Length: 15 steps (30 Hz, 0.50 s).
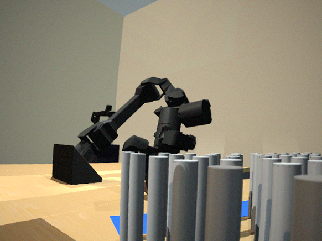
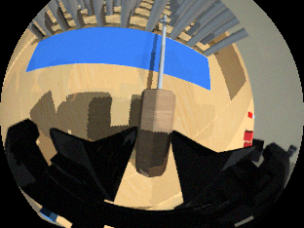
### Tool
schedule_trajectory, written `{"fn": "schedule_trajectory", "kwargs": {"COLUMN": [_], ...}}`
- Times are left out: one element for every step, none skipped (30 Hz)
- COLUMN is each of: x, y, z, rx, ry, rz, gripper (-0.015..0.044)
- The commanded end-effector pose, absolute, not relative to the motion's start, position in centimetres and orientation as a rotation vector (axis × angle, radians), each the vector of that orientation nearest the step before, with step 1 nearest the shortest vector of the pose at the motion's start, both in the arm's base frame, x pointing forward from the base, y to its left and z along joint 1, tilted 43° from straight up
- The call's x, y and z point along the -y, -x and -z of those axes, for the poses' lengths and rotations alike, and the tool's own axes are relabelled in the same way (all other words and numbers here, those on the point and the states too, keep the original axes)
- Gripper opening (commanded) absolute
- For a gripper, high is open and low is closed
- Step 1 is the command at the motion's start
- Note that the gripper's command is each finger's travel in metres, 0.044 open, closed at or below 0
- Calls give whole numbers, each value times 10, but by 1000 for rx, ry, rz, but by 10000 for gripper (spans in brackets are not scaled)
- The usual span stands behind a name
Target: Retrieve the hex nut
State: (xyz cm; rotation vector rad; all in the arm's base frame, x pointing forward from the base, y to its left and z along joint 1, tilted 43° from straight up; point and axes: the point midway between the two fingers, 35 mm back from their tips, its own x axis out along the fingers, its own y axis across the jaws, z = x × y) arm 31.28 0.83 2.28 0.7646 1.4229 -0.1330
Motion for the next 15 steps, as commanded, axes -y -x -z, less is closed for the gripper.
{"fn": "schedule_trajectory", "kwargs": {"x": [-9,-9,-9,-9,-10,-10,-10,-10,-11,-11,-11,-11,-12,-12,-12], "y": [-310,-309,-309,-308,-308,-307,-306,-306,-305,-305,-304,-304,-303,-303,-302], "z": [-23,-24,-24,-24,-24,-24,-25,-25,-25,-25,-25,-25,-26,-26,-26], "rx": [-1422,-1422,-1422,-1422,-1422,-1422,-1422,-1422,-1422,-1423,-1423,-1423,-1423,-1423,-1423], "ry": [-766,-766,-766,-766,-766,-766,-766,-766,-766,-766,-766,-766,-766,-766,-766], "rz": [142,142,142,142,142,142,142,142,142,142,142,142,142,142,142], "gripper": [0,0,0,0,0,0,0,0,0,0,0,0,0,0,0]}}
